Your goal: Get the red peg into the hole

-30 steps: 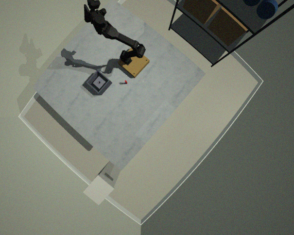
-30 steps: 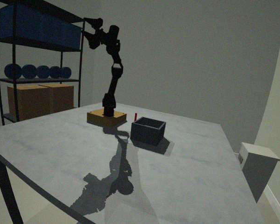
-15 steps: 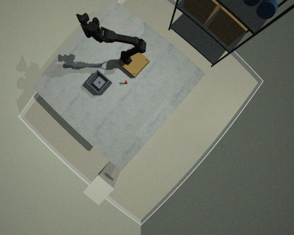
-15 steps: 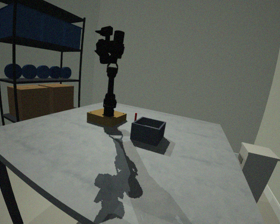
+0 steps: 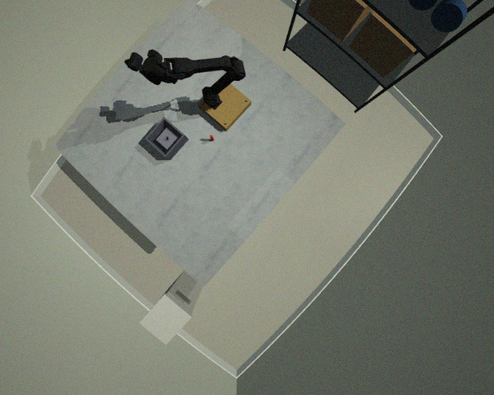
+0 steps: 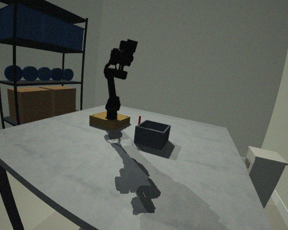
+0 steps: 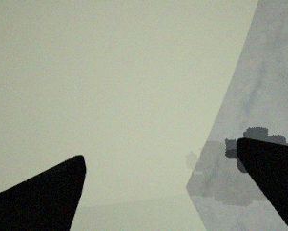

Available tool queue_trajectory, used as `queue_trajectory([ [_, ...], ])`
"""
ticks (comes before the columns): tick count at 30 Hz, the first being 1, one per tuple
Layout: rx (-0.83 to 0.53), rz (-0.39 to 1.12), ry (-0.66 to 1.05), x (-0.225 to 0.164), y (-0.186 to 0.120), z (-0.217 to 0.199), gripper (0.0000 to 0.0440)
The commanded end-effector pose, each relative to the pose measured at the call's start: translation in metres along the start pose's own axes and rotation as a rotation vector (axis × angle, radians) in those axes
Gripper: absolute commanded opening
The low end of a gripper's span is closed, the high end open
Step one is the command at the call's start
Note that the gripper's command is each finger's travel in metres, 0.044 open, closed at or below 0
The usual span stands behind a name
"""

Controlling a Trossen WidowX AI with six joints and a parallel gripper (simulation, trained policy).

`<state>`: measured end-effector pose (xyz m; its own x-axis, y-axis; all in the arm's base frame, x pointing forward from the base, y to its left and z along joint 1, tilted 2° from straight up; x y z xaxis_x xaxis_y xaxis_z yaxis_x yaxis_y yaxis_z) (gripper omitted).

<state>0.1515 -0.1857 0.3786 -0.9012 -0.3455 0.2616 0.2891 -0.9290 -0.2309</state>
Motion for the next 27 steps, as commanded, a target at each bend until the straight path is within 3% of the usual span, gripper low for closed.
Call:
queue_trajectory([
  [1, -0.049, 0.096, -0.088, -0.022, -0.004, -0.014, 0.044],
  [27, -0.275, 0.741, -0.678, -0.134, -0.09, -0.103, 0.044],
])
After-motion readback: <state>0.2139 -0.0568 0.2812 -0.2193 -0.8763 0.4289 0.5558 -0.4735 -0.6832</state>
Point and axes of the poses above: the point midway between the two fingers, 35 mm back from their tips, its own y axis out along the fingers, its own z axis across the jaws, x = y × z, the point moved 5 cm from there along -y, back along the fingers, and after that the axes turned 9 degrees about -y, right-handed, at the moved point
